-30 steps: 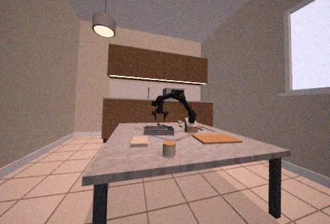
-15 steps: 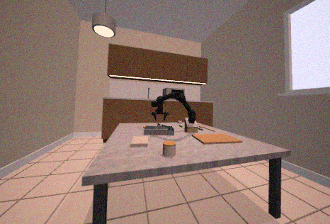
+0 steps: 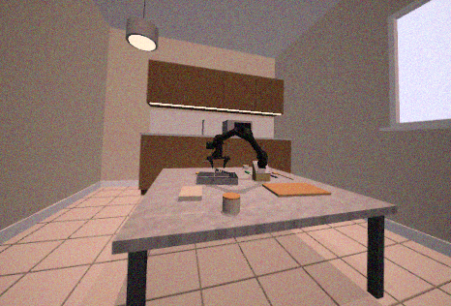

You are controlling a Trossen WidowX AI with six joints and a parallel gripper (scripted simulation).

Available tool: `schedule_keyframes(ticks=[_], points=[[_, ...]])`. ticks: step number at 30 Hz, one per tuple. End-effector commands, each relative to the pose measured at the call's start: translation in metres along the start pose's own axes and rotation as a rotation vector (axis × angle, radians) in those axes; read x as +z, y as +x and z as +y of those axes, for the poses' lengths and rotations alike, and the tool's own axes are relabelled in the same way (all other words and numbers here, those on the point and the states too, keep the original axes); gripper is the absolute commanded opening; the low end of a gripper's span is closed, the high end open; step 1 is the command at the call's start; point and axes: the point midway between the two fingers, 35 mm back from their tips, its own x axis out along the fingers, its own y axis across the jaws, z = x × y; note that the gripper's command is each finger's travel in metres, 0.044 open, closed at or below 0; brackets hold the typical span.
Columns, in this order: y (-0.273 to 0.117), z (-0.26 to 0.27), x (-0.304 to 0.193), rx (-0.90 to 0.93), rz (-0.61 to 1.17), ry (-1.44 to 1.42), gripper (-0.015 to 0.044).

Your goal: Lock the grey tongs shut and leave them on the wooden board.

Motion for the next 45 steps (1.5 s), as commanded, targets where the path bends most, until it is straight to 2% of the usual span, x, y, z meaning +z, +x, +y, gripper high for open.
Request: schedule_keyframes(ticks=[1, 39, 42, 45], points=[[0.006, 0.0, 0.0, 0.003, 0.004, 0.004, 0.044], [0.067, -0.003, -0.003, 0.003, 0.011, 0.003, 0.044], [0.064, -0.002, -0.003, 0.0, 0.006, -0.001, 0.0361], [0.064, -0.002, -0.003, 0.0, 0.006, -0.001, 0.0341]])
